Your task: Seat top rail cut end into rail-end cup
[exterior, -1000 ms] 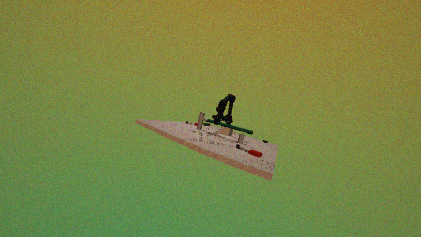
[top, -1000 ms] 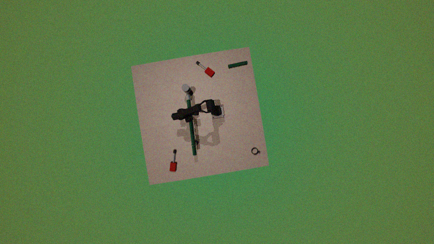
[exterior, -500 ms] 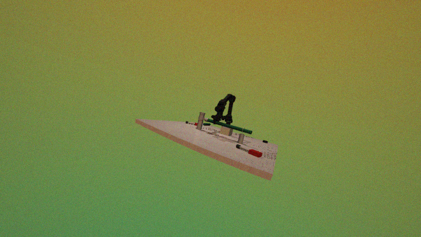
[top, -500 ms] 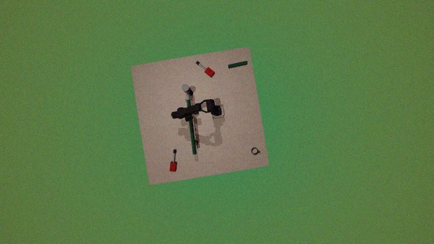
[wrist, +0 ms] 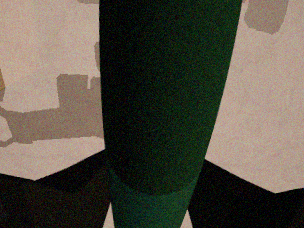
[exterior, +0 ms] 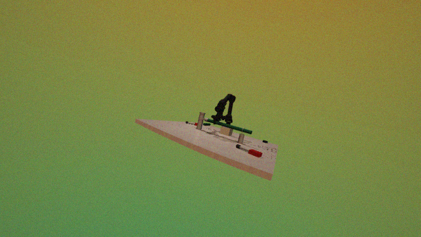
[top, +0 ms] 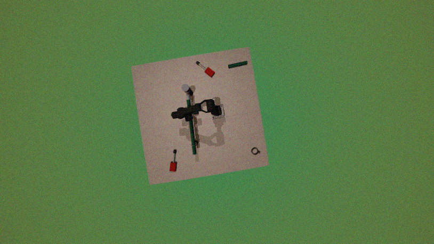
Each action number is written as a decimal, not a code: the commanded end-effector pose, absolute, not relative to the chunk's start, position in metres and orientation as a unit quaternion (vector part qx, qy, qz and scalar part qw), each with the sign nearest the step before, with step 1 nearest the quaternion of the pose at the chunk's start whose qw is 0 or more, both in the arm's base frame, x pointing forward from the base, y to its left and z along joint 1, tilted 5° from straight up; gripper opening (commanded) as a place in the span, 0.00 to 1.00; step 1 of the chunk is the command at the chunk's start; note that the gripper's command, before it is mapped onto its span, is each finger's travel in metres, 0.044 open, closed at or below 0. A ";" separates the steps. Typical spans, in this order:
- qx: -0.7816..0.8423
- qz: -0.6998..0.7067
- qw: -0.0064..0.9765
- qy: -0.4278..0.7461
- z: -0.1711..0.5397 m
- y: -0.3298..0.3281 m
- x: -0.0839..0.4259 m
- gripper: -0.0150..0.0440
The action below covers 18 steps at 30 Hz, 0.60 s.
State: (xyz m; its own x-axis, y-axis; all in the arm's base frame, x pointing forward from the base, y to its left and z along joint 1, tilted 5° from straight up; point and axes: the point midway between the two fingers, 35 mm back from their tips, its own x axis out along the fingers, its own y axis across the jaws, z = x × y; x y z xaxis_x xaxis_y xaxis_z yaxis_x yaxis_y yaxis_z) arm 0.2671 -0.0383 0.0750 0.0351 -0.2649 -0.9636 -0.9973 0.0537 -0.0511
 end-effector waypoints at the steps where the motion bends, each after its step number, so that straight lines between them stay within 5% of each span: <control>1: -0.558 0.402 0.455 0.565 0.075 -0.038 0.267 0.65; 9: -0.557 0.403 0.456 0.565 0.094 -0.018 0.267 1.00; 18: -0.557 0.404 0.456 0.565 0.114 0.003 0.264 1.00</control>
State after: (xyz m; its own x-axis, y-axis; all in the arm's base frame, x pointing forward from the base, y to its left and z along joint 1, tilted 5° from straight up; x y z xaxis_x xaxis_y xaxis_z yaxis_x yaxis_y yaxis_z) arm 0.2648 -0.0014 0.1078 0.0334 -0.2629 -0.9643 -0.9977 0.0481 -0.0476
